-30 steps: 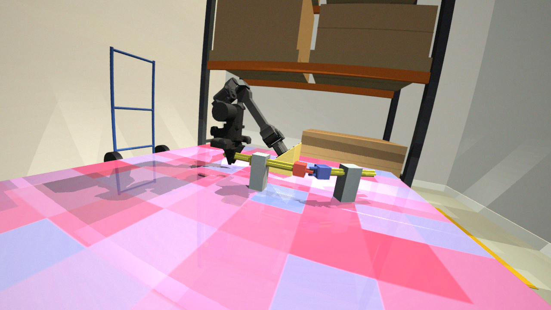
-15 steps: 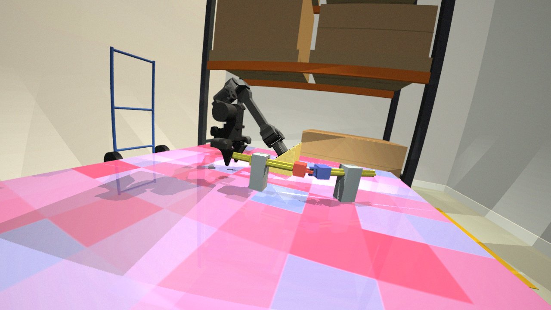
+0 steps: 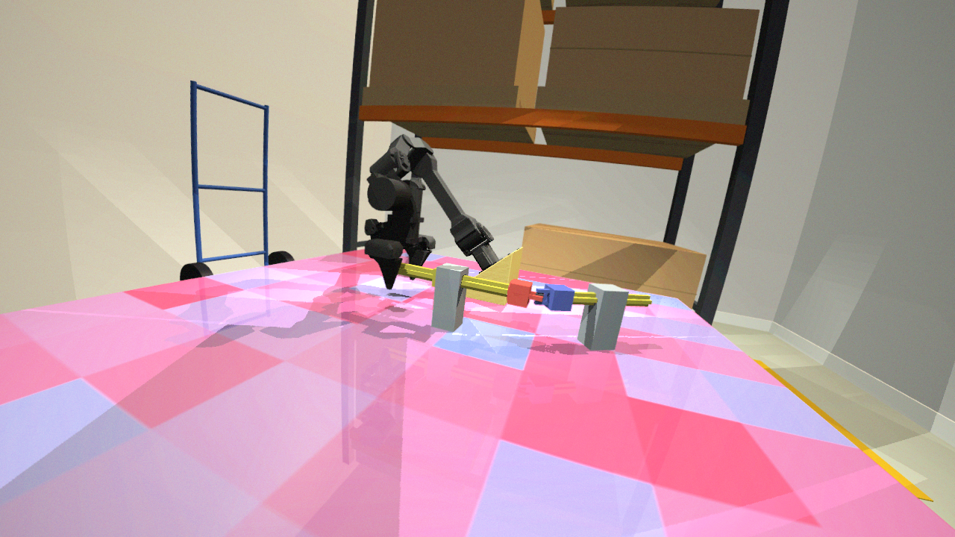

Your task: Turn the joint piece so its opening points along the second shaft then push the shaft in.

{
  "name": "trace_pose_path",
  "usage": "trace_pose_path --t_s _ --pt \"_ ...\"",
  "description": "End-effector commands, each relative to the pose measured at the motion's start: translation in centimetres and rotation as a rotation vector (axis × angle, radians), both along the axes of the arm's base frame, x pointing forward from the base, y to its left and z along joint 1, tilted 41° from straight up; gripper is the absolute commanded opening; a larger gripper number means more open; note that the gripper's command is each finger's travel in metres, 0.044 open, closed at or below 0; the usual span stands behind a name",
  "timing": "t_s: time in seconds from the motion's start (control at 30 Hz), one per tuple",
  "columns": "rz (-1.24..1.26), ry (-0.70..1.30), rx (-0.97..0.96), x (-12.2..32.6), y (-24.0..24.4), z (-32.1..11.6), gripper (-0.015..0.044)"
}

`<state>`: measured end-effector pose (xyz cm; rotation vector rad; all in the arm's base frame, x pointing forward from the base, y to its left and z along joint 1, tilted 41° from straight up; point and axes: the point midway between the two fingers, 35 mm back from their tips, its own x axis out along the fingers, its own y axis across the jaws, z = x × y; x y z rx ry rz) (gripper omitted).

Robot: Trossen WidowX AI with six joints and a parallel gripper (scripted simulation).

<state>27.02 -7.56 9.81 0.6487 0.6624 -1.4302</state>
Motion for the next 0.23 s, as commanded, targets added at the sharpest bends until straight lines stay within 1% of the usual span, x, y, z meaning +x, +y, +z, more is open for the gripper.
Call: trace_pose_path --t_s 0.0,0.1,0.2 --pt "0.002 0.0 0.002 0.0 0.2 0.2 0.044" --pt "0.003 0.0 0.005 -0.1 1.8 2.0 0.044" --pt "0.003 0.0 0.005 -0.1 2.0 2.2 0.044"
